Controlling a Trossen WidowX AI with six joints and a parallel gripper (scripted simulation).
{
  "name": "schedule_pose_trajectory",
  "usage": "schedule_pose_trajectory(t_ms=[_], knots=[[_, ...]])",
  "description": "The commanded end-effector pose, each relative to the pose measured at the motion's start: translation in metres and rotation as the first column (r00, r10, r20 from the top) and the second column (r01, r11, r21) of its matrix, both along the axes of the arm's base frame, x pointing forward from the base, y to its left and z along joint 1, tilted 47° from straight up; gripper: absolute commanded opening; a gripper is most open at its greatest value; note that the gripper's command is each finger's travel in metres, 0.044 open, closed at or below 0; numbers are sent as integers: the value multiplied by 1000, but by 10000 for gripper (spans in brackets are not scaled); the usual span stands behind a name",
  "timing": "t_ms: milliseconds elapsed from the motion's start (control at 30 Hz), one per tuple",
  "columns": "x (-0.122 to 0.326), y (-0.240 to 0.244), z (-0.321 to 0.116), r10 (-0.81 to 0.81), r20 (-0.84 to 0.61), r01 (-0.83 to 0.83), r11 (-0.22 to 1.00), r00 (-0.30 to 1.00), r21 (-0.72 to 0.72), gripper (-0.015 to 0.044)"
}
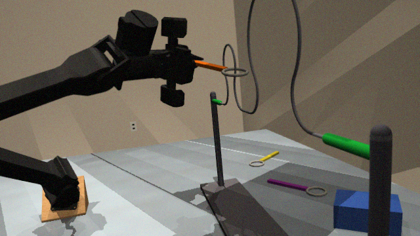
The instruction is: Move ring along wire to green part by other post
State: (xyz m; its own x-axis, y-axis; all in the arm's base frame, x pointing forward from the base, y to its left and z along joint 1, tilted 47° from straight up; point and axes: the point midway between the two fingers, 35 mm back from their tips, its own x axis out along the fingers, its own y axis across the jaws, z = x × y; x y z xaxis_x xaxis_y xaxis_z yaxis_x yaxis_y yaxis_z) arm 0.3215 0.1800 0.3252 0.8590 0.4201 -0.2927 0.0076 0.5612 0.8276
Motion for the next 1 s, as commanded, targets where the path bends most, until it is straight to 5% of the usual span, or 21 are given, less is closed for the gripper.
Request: schedule_pose_trajectory(t_ms=[0, 967], knots=[[1, -2, -1, -4, 12, 5, 998, 1000, -68, -150], [6, -41, -29, -17, 79, 66, 742, 997, -667, -150]])
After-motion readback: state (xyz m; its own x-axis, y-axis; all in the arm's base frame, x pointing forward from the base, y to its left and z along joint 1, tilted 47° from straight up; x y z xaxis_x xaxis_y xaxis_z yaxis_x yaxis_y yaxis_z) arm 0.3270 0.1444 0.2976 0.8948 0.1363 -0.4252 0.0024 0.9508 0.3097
